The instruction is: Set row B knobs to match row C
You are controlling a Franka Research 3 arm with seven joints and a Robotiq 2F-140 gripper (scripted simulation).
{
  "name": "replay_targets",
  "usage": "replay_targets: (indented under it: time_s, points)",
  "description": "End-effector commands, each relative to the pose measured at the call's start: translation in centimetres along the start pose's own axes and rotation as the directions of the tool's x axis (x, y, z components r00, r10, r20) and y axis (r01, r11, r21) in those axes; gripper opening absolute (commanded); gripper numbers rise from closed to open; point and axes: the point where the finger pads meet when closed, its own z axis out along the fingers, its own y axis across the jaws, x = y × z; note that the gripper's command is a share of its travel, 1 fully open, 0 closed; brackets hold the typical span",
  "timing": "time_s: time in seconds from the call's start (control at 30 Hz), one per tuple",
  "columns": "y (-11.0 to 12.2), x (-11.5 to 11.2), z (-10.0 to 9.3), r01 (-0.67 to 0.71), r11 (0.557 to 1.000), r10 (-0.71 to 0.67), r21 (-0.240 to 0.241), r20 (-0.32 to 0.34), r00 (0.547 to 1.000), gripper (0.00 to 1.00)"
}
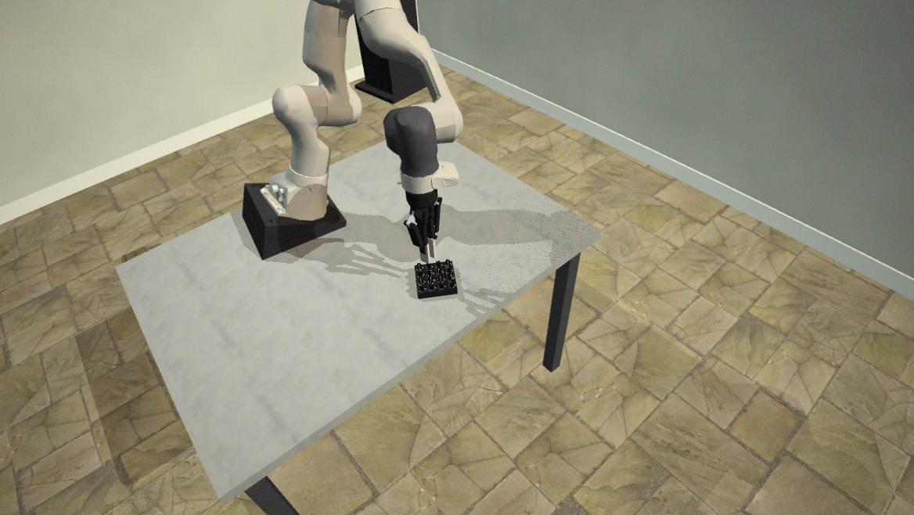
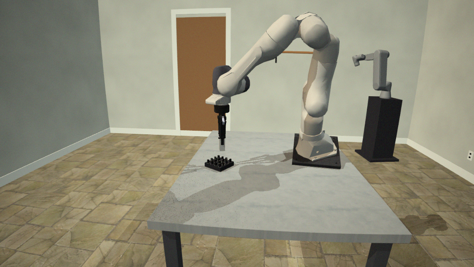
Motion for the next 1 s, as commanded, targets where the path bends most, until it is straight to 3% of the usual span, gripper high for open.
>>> replay_targets:
  time_s: [0.0,0.73,0.97]
  points:
    - [-0.1,-0.23,0.04,0.155,0.988,-0.155,0.011,-0.003,0.988,0.12]
    - [-0.25,-0.34,-0.05,0.427,0.904,-0.427,0.012,-0.007,0.904,0.12]
    - [-0.32,-0.39,-0.08,0.537,0.844,-0.537,0.012,-0.009,0.844,0.12]
